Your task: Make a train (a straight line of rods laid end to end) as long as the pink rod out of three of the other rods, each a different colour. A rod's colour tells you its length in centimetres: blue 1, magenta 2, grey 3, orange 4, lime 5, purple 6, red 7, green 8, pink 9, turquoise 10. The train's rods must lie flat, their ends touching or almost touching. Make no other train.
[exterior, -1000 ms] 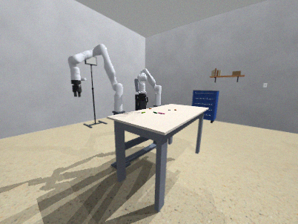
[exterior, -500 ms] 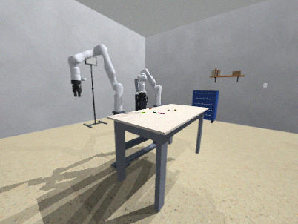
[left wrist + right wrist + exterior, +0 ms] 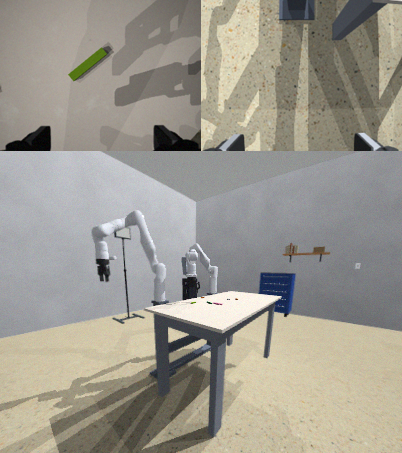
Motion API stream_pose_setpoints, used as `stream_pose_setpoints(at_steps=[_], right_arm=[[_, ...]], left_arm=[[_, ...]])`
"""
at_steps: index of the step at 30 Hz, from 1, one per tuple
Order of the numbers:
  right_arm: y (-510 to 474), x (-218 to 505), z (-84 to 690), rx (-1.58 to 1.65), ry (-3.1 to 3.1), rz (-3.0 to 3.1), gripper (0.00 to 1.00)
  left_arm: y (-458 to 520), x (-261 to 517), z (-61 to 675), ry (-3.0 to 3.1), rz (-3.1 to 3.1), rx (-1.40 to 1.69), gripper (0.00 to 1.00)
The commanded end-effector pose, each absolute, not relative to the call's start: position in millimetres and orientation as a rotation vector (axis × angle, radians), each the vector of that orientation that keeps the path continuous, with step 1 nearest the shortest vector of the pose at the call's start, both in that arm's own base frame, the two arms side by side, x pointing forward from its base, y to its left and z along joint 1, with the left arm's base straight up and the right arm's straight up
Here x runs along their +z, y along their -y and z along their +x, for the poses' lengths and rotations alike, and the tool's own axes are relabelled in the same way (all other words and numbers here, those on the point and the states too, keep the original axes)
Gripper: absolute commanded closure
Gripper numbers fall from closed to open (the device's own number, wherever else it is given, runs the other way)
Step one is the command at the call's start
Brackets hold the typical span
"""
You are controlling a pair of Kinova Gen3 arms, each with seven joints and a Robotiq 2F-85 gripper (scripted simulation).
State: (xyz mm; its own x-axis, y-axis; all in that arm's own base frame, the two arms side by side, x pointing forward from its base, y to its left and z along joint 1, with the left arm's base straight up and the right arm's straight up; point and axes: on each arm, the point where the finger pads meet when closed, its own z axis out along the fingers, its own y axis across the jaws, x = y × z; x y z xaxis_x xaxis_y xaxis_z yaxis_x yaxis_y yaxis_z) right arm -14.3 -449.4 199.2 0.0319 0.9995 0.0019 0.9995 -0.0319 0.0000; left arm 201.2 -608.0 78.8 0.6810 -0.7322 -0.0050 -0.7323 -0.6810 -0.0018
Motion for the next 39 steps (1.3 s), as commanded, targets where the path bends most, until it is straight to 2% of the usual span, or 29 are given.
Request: stream_pose_setpoints(at_steps=[1,39], right_arm=[[449.8,200.0,-14.3,0.0,2.186,-2.257,0.002],[449.8,200.0,-14.3,0.0,2.186,-2.257,0.002]], left_arm=[[608.3,79.9,201.6,-1.293,-2.86,0.006,0.002],[602.3,73.0,206.4,-2.042,-2.363,0.063,0.002]])
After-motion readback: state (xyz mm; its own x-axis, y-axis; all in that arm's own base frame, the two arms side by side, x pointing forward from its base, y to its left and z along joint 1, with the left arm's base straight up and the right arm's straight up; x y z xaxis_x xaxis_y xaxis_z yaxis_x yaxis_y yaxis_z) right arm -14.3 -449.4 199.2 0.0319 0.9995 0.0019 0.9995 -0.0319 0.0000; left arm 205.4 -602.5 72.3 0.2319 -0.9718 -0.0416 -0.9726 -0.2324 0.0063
